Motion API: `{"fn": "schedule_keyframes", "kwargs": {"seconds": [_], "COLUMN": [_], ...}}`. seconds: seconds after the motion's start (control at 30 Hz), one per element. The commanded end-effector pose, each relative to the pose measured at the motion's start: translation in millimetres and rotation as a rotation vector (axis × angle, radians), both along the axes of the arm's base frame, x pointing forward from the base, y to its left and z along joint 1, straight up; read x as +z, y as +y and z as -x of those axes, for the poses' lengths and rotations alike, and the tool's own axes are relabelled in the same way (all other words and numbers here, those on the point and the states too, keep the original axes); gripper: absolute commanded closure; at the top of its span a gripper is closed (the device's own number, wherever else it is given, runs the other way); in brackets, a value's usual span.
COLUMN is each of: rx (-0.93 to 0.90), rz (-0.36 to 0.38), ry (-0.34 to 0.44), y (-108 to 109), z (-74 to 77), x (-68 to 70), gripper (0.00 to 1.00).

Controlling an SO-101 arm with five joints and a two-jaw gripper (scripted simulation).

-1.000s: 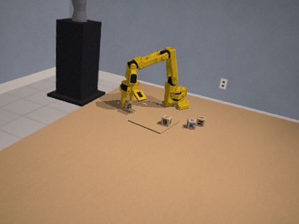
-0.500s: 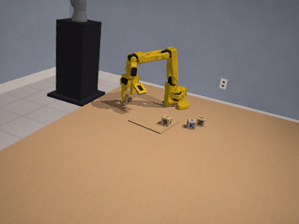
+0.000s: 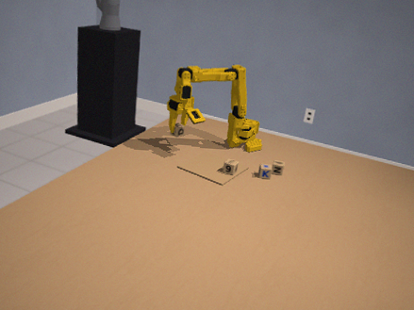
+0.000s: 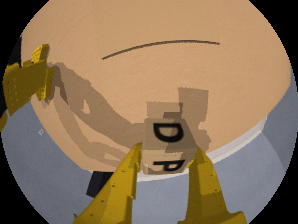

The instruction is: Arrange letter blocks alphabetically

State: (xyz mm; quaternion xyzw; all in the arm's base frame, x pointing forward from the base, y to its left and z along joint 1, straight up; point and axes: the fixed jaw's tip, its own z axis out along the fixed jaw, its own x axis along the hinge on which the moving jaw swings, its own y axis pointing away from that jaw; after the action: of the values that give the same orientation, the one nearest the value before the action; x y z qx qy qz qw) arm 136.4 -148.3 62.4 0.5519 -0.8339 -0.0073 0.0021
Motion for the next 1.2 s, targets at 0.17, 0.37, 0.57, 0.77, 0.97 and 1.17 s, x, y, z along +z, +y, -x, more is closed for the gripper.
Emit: {"fn": "schedule_keyframes", "kwargs": {"seconds": [0.17,0.37,0.57,0.77,0.97,1.17], "rx": [0.039,0.140,0.218,0.301,0.320,0.320], "rz": [0.054,0.044,0.036,0.026,0.024,0.024], "ry": [-0.060,-0.068,-0.073,-0.076,-0.077,-0.077], "y": [10,52,87,124,132,132], "z": [-16.7,-38.4,-47.7,-50.1,-49.7,-49.7], "x": [13.9,12.1,10.4,8.3,7.8,7.8], "gripper": [1.00,1.00,1.00,1.00,1.00,1.00]}}
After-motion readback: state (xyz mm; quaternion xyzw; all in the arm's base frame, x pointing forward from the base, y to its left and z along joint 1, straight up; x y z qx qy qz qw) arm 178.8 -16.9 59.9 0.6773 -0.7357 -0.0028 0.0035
